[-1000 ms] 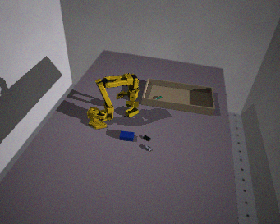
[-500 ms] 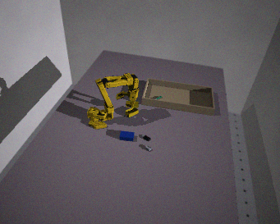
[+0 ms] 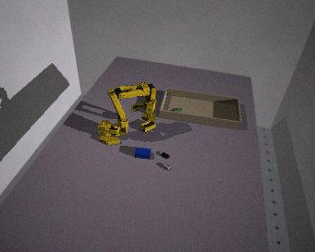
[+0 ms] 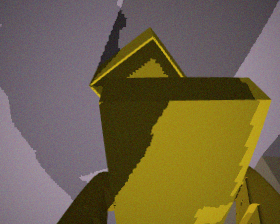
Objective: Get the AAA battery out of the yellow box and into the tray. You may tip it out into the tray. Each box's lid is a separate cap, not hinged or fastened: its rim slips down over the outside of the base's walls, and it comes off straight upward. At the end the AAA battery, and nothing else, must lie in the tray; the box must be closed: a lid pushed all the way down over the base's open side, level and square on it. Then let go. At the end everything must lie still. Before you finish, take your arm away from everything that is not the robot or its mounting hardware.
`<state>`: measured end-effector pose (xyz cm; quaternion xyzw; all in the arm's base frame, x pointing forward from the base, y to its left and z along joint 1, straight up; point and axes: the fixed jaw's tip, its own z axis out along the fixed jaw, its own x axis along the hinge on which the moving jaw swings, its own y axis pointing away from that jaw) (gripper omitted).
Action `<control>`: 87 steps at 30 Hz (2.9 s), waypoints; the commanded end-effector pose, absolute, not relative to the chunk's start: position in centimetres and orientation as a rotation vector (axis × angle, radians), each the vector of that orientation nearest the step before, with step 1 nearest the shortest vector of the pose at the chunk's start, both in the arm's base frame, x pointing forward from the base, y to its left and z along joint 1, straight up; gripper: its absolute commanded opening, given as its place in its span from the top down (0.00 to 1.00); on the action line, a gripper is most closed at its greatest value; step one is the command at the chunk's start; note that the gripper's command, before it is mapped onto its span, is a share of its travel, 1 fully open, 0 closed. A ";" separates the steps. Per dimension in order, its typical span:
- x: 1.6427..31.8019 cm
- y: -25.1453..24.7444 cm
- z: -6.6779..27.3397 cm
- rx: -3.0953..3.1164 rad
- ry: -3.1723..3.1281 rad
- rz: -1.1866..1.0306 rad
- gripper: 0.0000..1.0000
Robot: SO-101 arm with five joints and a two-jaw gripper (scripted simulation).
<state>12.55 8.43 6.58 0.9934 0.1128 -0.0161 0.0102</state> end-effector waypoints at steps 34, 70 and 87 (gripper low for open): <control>13.4 8.8 7.1 3.073 0.655 0.000 0.79; 13.5 8.9 6.1 3.073 0.655 0.000 0.79; 13.5 8.9 4.7 3.073 0.655 0.000 0.79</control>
